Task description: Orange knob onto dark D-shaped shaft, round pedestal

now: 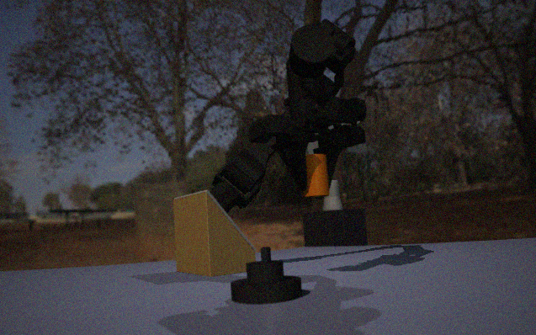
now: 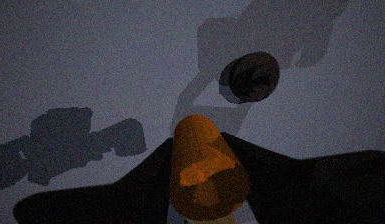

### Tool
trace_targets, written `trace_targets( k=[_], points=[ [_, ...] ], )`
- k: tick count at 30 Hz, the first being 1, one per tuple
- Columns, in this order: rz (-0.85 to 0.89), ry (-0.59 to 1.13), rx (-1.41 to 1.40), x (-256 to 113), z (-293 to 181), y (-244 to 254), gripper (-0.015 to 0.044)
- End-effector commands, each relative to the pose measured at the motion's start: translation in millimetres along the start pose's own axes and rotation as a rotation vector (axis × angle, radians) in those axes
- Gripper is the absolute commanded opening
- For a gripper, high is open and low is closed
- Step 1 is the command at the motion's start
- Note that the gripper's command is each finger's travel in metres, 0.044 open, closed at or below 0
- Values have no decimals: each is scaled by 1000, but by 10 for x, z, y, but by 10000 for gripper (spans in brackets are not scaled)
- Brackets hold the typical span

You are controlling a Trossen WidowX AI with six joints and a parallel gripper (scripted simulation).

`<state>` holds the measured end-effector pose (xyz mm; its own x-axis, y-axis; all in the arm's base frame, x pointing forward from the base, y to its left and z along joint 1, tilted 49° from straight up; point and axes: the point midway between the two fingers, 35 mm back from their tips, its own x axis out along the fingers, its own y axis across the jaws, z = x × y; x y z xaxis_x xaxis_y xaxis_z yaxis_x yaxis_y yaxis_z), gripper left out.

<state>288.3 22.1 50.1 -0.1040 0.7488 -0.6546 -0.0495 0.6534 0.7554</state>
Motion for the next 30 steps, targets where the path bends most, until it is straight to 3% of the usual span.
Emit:
trace_targets(
  k=[1, 30],
  points=[
    [-7, -8, -5, -4, 71, -128, 0],
    [-9, -10, -9, 263, 337, -945, 0]
  ],
)
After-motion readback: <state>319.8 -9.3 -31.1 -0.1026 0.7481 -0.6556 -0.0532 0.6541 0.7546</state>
